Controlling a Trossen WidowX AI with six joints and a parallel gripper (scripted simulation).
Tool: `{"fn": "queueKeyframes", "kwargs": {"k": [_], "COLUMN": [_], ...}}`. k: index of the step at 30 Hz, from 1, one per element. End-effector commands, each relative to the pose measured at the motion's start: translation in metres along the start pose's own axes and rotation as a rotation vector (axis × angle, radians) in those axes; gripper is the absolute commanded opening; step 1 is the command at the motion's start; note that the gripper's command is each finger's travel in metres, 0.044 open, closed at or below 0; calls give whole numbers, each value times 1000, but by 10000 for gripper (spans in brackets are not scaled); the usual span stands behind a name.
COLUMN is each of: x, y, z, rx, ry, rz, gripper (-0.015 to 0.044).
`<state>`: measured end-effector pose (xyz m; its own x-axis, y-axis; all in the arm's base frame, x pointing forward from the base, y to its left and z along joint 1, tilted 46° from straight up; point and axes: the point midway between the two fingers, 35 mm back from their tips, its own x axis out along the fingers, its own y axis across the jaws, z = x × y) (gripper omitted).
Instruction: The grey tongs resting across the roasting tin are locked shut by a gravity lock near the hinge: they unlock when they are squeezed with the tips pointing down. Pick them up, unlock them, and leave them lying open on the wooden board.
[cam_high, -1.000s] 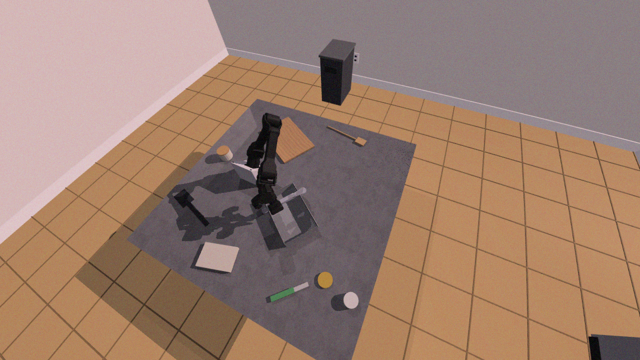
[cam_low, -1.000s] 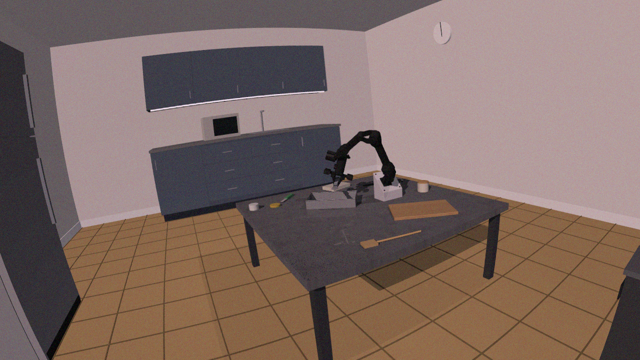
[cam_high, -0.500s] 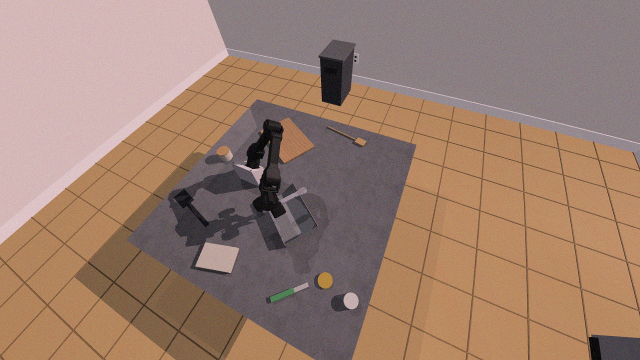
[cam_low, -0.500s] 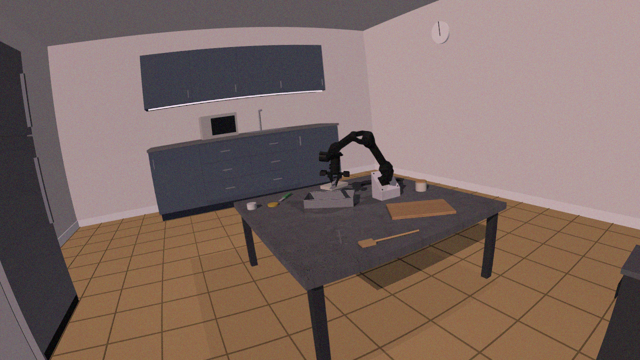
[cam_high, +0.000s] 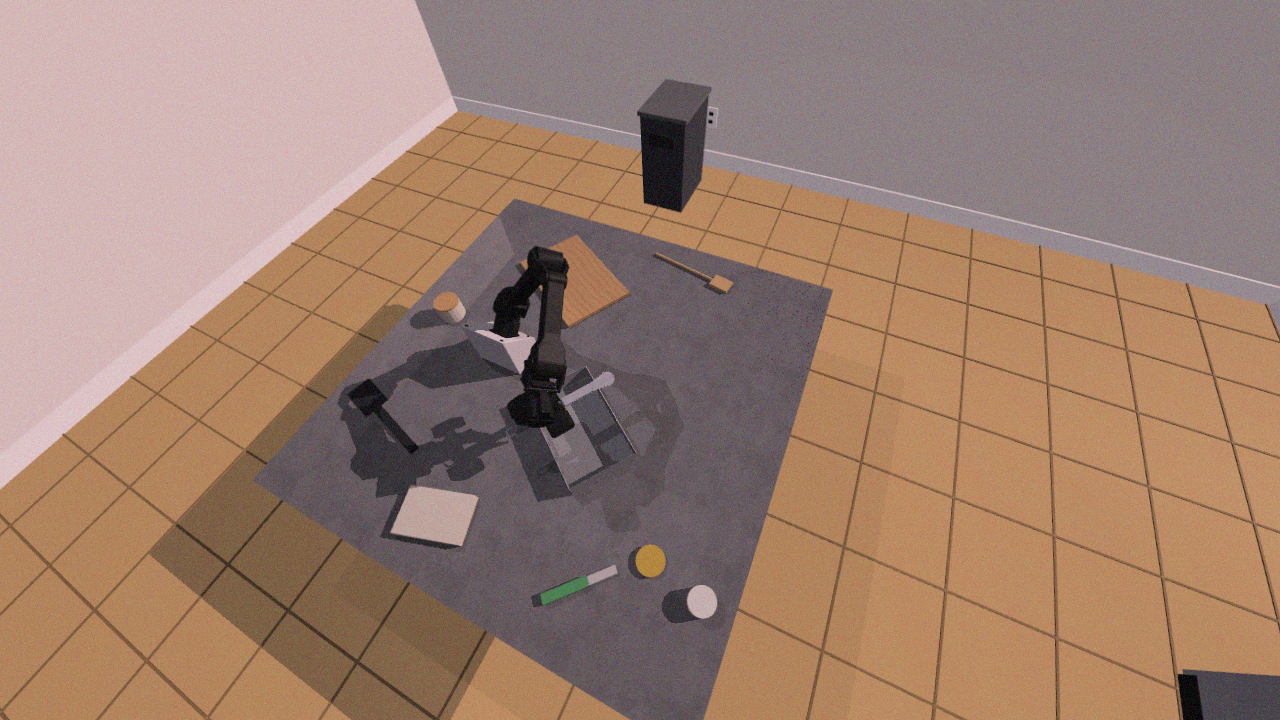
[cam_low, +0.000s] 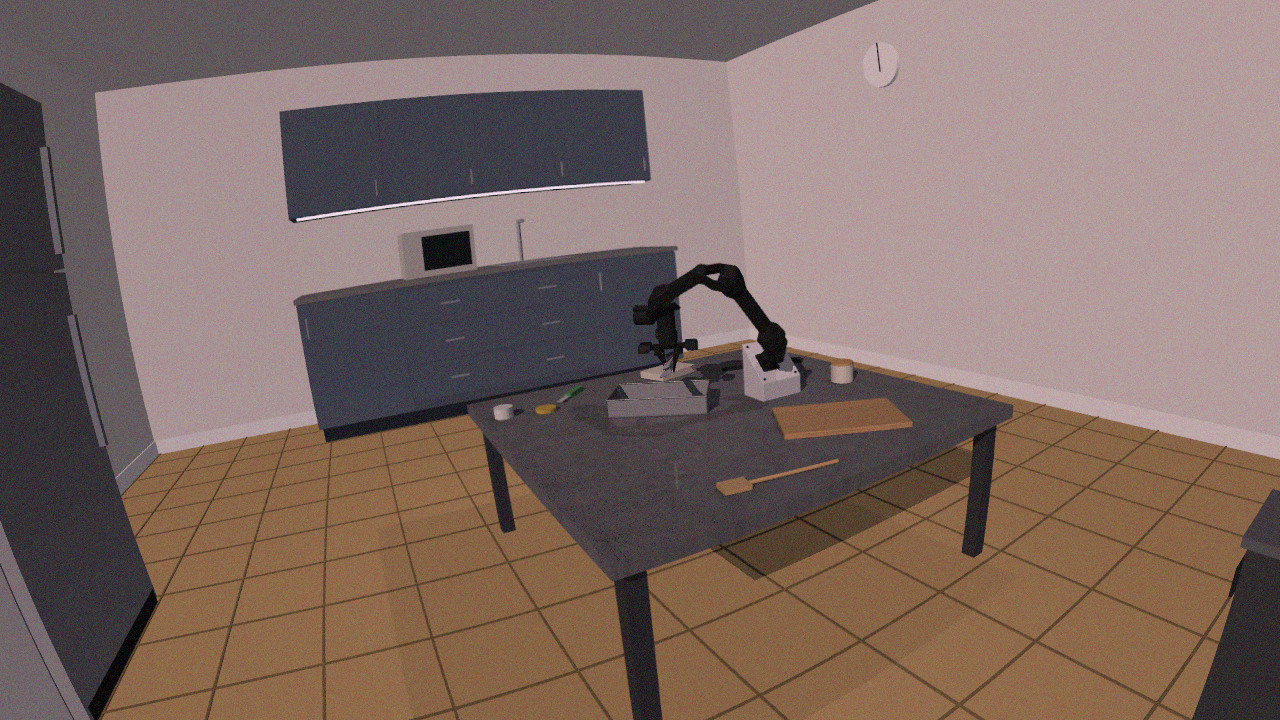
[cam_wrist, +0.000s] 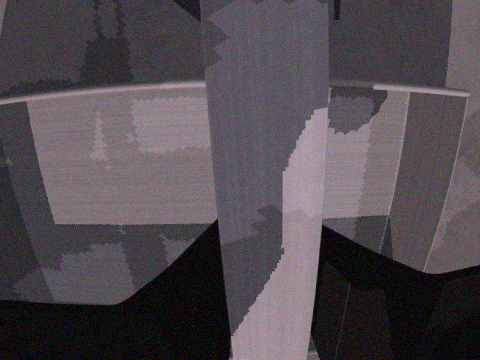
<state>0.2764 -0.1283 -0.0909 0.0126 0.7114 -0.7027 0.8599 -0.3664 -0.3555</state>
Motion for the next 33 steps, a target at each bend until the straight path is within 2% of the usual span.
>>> {"fn": "queueKeyframes", "kwargs": {"k": [1, 16, 33], "x": [-1, -28, -46], "y": [0, -9, -57], "z": [-3, -97, -207], "rx": [11, 302, 618], "ry": [-1, -22, -18], "rz": [1, 22, 31], "gripper": [-150, -150, -150]}}
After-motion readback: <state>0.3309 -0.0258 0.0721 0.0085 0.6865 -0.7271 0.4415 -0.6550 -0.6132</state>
